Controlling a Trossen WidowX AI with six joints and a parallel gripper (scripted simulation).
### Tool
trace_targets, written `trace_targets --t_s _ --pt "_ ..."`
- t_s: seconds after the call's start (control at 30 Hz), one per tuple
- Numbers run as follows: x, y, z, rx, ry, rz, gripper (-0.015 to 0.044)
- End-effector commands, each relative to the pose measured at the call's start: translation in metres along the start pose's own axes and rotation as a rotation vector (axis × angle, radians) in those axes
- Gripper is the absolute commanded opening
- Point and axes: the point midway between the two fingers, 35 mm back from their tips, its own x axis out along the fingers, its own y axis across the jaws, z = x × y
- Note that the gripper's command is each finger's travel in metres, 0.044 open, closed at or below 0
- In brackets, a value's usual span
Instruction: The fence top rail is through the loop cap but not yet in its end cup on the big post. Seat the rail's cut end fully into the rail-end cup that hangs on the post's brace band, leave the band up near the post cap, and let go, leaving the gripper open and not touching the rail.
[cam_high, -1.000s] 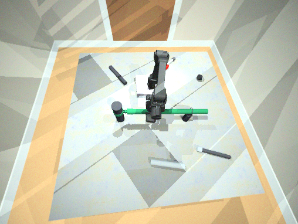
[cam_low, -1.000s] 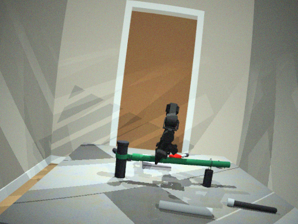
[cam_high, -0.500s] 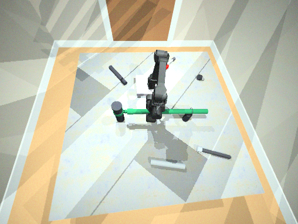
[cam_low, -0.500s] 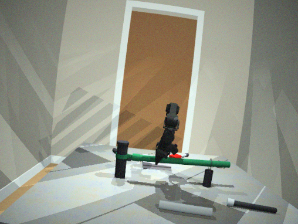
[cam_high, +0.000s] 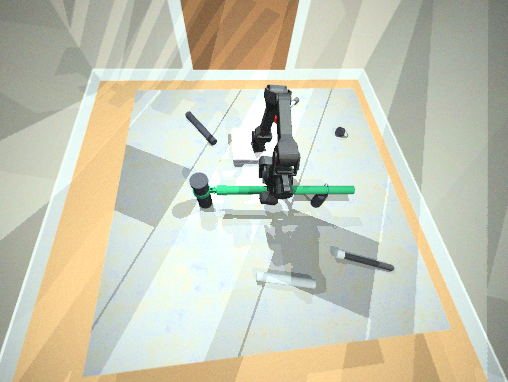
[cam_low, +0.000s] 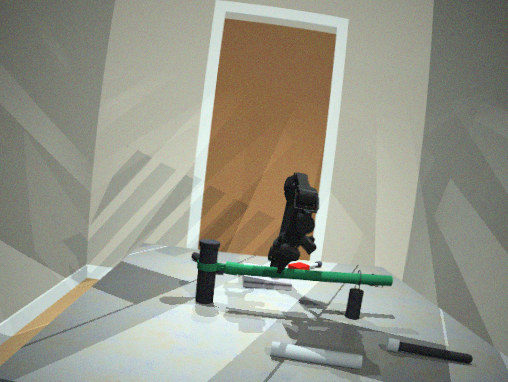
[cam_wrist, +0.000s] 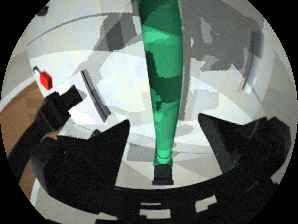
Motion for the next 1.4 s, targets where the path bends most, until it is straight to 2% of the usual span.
trace_targets --t_s 0.0,0.27,1.37 --pt "-0.002 0.000 0.000 0.000 0.000 0.000 0.0440" --pt "-0.049 0.005 0.000 0.000 -0.001 0.000 0.0440" --pt "-0.049 0.005 0.000 0.000 -0.001 0.000 0.0440"
